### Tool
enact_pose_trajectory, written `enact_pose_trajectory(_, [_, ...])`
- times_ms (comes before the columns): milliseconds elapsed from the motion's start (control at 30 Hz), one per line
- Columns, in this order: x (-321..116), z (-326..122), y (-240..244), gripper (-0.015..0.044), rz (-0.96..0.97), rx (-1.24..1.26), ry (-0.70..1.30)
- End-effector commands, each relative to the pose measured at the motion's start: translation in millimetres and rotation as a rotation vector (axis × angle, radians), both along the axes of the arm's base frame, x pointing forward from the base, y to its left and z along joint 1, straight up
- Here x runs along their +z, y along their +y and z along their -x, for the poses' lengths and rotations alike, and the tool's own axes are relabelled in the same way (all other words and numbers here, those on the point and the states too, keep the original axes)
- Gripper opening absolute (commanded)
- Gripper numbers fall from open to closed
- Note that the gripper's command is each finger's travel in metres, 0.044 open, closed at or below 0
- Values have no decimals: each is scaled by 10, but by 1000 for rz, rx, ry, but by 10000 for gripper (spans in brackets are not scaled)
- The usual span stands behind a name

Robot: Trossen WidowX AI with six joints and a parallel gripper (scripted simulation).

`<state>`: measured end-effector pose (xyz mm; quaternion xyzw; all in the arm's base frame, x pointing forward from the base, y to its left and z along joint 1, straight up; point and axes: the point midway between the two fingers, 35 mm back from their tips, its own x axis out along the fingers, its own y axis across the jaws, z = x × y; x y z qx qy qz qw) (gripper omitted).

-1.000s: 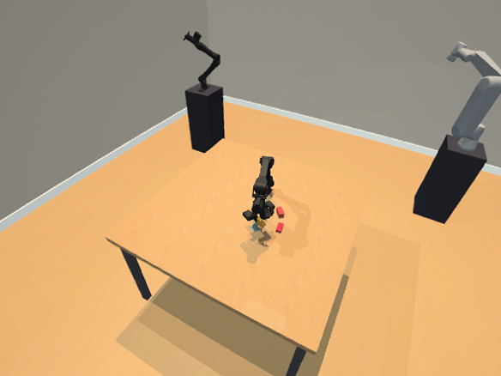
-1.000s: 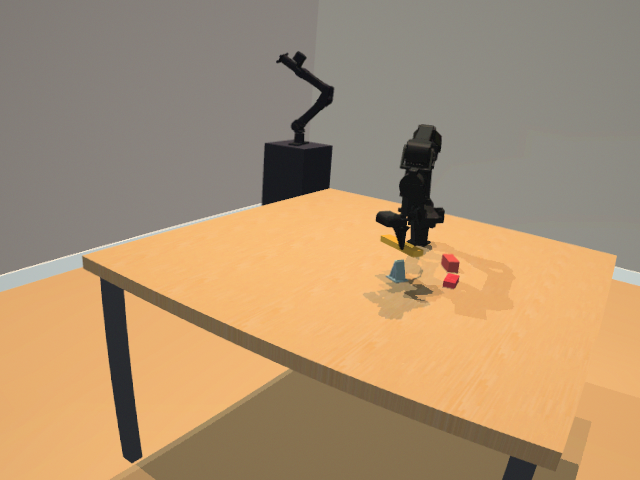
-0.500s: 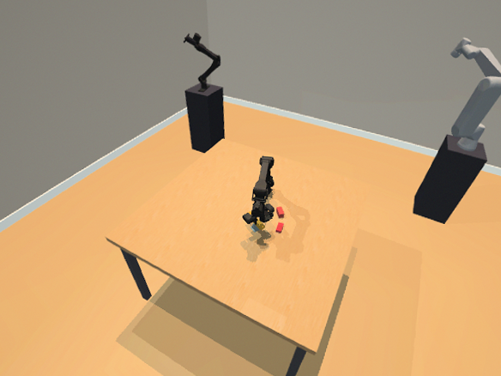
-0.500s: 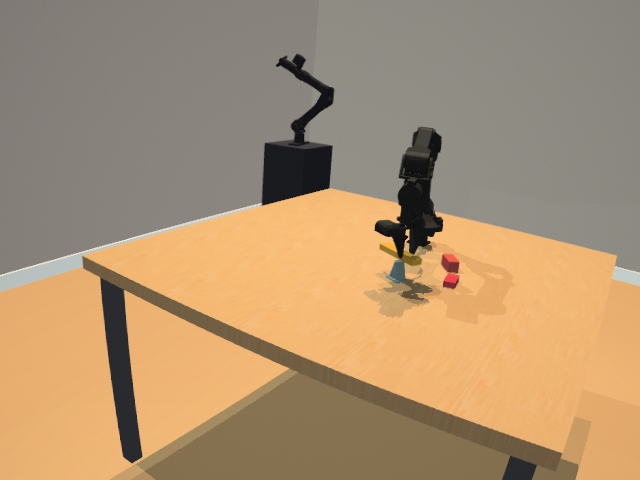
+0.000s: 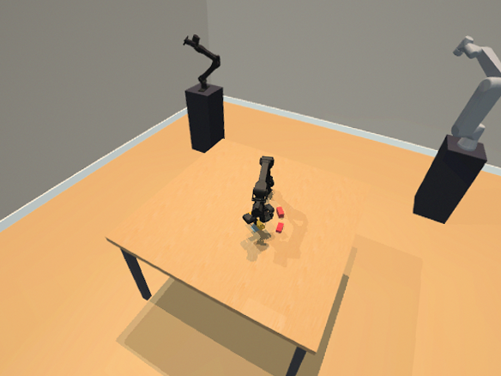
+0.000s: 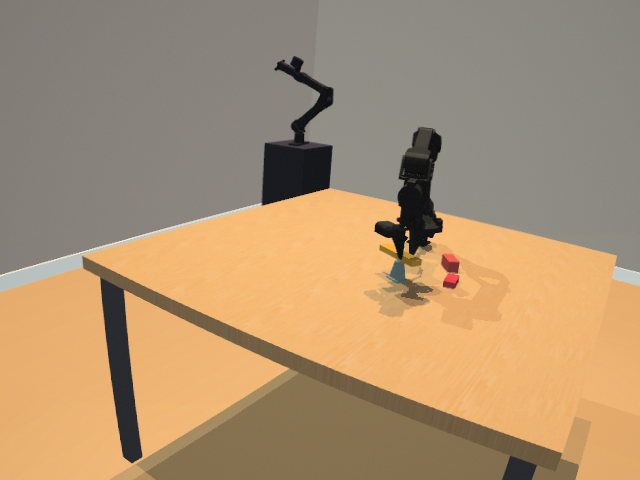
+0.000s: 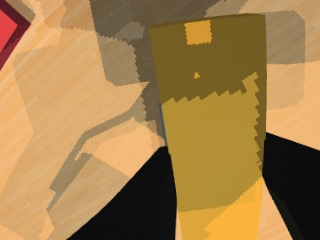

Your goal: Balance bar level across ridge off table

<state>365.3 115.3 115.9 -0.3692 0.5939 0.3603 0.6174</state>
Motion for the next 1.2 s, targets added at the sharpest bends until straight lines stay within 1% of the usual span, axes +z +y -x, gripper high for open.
enact_pose_trajectory(0, [0, 3, 6, 0, -5, -3, 1])
enact_pose_trajectory(1167, [-29, 3, 5, 0, -5, -3, 1])
